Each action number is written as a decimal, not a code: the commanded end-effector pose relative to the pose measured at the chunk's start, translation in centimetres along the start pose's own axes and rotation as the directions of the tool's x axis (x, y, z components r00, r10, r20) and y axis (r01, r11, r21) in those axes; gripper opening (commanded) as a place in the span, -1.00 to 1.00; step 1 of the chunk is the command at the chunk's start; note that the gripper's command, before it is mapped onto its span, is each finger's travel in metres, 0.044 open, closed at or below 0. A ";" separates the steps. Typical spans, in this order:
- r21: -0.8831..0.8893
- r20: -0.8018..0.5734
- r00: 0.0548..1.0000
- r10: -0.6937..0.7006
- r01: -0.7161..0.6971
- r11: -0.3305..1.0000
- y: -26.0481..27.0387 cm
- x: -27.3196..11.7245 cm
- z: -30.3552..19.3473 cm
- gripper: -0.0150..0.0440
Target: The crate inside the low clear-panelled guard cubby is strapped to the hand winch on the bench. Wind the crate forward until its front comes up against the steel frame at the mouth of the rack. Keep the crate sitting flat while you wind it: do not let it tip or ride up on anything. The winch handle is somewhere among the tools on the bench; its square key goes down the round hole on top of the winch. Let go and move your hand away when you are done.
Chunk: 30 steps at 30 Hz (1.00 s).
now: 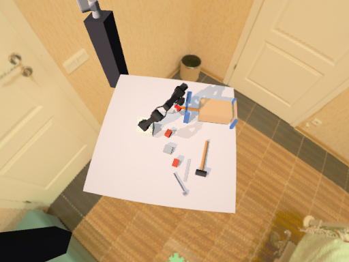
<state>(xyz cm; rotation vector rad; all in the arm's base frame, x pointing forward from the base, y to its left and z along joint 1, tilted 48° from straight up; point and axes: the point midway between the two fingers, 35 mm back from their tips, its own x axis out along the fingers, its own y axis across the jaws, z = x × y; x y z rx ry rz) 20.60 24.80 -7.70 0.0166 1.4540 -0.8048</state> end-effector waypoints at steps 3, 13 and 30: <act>0.111 0.224 0.962 -0.158 0.136 0.984 0.5 -0.7 -1.2 1.00; 0.142 0.283 0.941 -0.188 0.153 0.978 0.6 -0.3 -1.2 1.00; 0.144 0.285 0.940 -0.189 0.153 0.978 -1.2 8.0 1.3 1.00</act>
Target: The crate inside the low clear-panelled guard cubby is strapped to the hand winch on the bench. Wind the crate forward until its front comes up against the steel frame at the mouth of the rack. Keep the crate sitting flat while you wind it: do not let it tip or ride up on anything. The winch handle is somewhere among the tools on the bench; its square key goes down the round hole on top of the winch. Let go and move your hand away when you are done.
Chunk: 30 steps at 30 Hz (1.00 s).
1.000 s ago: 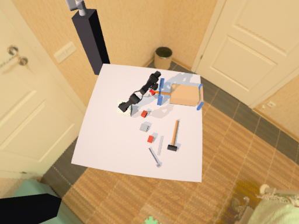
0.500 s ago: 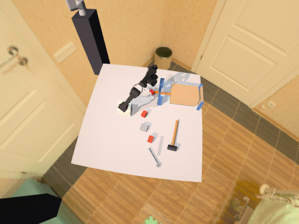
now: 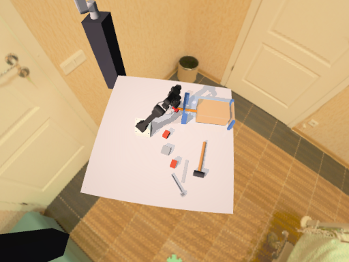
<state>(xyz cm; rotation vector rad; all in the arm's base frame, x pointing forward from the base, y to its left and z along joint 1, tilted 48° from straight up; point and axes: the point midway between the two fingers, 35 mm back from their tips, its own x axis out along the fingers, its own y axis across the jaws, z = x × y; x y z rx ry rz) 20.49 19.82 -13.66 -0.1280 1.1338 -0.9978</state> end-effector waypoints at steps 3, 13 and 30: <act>-0.007 0.008 1.000 0.001 -0.001 1.000 -0.1 1.7 0.0 1.00; 0.037 0.008 1.000 0.000 -0.001 0.999 -0.3 2.7 0.0 1.00; 0.172 0.003 1.000 0.001 -0.001 0.985 -0.9 3.7 -0.1 0.38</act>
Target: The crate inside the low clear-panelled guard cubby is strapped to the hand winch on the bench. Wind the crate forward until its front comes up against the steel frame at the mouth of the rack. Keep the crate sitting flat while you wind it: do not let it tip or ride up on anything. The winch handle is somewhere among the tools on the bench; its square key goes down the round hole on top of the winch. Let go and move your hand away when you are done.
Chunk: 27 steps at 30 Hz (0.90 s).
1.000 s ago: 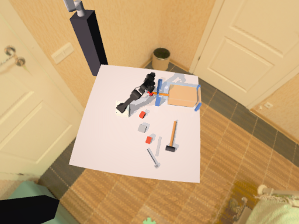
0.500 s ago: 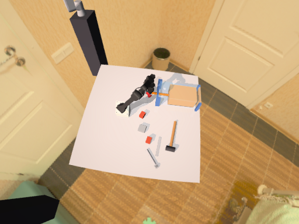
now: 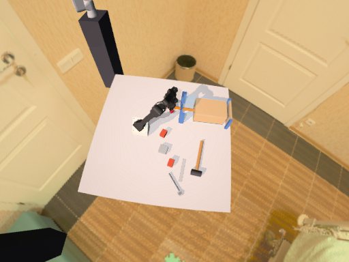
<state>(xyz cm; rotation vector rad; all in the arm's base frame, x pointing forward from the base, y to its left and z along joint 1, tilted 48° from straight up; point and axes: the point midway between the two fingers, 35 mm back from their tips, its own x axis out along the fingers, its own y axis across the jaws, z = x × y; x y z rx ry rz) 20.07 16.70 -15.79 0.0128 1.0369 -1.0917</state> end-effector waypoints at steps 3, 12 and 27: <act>-0.004 0.000 1.000 0.000 0.000 1.000 0.0 0.0 0.0 0.11; -0.004 0.000 1.000 0.000 0.000 1.000 0.0 0.0 0.0 -0.16; -0.003 0.024 1.000 0.003 -0.003 1.000 0.0 -0.1 -0.1 -0.49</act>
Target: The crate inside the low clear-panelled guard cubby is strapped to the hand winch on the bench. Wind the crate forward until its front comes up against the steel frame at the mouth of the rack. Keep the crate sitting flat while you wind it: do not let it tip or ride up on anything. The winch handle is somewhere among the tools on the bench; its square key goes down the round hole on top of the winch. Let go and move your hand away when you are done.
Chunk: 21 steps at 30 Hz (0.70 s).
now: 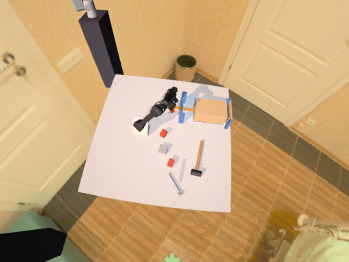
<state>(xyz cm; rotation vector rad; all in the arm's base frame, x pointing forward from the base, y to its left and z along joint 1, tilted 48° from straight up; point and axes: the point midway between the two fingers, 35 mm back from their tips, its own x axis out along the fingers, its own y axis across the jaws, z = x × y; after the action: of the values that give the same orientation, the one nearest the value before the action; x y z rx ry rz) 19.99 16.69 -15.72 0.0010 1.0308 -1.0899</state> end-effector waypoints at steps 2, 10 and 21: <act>0.003 0.032 0.999 0.007 -0.007 1.000 0.0 -0.2 -0.2 -0.49; 0.004 0.090 0.996 0.015 -0.016 1.000 -0.1 -0.5 -0.6 -0.49; 0.023 0.081 0.997 0.013 -0.015 1.000 -0.2 -0.2 -0.5 -0.49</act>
<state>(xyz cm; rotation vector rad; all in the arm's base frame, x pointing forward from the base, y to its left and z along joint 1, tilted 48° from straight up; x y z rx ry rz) 19.51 17.09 -15.73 -0.0282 0.9540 -1.0738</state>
